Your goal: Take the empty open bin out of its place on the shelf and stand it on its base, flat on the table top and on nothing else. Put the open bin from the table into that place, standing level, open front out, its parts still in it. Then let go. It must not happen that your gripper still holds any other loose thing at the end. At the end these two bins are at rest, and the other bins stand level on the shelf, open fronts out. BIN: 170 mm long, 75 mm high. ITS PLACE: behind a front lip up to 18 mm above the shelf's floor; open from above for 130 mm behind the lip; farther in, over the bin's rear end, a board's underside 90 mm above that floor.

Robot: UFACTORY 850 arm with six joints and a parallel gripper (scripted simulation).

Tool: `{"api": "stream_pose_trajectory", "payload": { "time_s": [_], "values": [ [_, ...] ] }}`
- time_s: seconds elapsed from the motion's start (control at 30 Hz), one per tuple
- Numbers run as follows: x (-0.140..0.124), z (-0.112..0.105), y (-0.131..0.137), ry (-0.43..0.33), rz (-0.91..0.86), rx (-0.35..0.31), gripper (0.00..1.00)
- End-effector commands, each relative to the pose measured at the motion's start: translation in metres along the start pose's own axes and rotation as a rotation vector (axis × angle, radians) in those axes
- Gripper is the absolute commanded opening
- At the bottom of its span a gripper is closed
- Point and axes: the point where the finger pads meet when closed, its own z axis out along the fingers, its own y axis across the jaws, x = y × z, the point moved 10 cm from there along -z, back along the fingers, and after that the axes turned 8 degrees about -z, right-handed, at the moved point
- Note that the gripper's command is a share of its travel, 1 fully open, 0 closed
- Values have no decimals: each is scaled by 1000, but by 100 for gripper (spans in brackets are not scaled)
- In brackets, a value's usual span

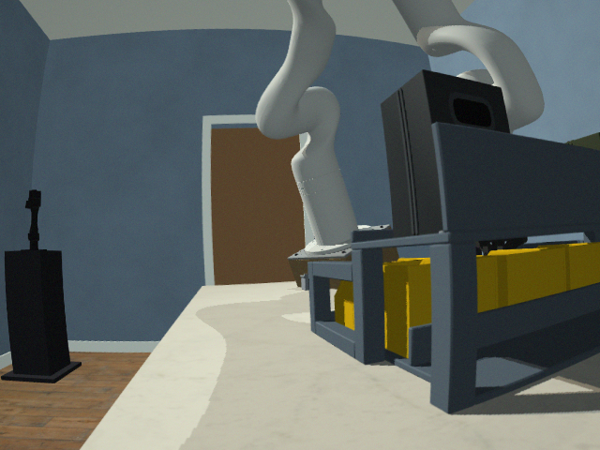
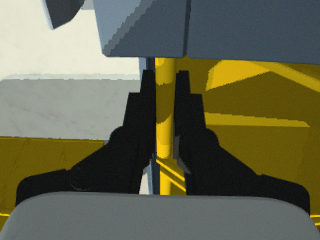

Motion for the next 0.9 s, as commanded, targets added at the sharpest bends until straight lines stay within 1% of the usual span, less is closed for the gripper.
{"api": "stream_pose_trajectory", "payload": {
  "time_s": [0.0,0.87],
  "values": [
    [0,-1,1,0,0,-2,0],
    [0,-3,1,0,0,-2,0]
  ]
}}
